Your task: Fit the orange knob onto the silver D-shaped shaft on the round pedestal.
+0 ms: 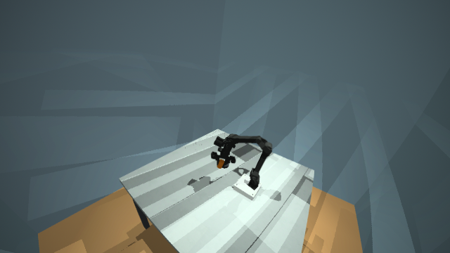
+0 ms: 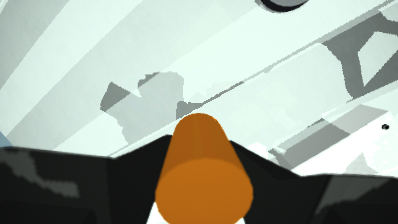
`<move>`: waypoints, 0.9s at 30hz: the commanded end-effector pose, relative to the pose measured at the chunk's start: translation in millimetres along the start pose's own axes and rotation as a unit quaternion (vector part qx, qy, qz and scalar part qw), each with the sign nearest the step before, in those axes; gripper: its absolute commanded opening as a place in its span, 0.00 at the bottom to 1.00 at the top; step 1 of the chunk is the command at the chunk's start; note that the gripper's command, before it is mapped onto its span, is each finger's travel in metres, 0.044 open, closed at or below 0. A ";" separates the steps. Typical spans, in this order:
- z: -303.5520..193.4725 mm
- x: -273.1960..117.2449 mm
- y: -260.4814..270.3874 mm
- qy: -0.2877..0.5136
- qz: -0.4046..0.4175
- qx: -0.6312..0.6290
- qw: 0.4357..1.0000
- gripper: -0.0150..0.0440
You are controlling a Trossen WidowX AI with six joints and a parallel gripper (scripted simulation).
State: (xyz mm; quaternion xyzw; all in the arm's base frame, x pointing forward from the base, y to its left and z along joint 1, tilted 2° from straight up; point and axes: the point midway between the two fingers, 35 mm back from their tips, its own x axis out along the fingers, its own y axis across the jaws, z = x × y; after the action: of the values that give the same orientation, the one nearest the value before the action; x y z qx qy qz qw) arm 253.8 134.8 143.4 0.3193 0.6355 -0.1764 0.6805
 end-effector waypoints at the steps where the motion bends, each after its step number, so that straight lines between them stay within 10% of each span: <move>1: 0.7 3.8 2.5 -0.003 -0.031 0.002 1.000 0.25; 27: 6.0 112.1 -5.4 -0.008 -0.108 0.002 0.994 0.25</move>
State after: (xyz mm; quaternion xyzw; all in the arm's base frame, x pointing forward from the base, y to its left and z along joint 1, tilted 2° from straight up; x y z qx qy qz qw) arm 268.4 145.4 46.9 0.2486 0.6627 -0.2478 0.6615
